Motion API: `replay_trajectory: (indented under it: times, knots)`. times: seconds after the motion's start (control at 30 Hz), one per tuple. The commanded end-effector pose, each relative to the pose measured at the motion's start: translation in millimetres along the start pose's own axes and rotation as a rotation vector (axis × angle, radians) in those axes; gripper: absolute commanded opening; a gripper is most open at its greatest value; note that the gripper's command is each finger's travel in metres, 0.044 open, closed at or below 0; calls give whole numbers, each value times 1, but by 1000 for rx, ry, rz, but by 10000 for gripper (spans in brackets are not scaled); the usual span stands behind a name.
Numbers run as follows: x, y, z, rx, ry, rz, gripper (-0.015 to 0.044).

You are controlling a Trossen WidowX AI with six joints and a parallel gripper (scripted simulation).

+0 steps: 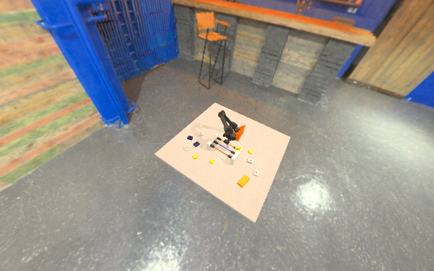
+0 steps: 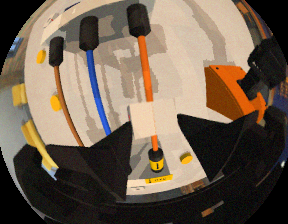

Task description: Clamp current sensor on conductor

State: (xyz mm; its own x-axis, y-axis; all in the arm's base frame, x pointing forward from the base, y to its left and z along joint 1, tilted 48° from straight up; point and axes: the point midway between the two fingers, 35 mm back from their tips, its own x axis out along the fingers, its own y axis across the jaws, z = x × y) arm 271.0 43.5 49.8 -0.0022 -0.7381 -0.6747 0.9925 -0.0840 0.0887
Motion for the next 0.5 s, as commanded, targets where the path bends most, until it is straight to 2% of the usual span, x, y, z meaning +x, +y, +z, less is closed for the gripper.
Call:
replay_trajectory:
  times: [0.0, 0.17, 0.47]
  knots:
    - [0, 0, 0, 1, 0, -1, 315]
    - [0, 0, 0, 1, 0, -1, 440]
    - [9, 1, -1, -1, 0, -2, 440]
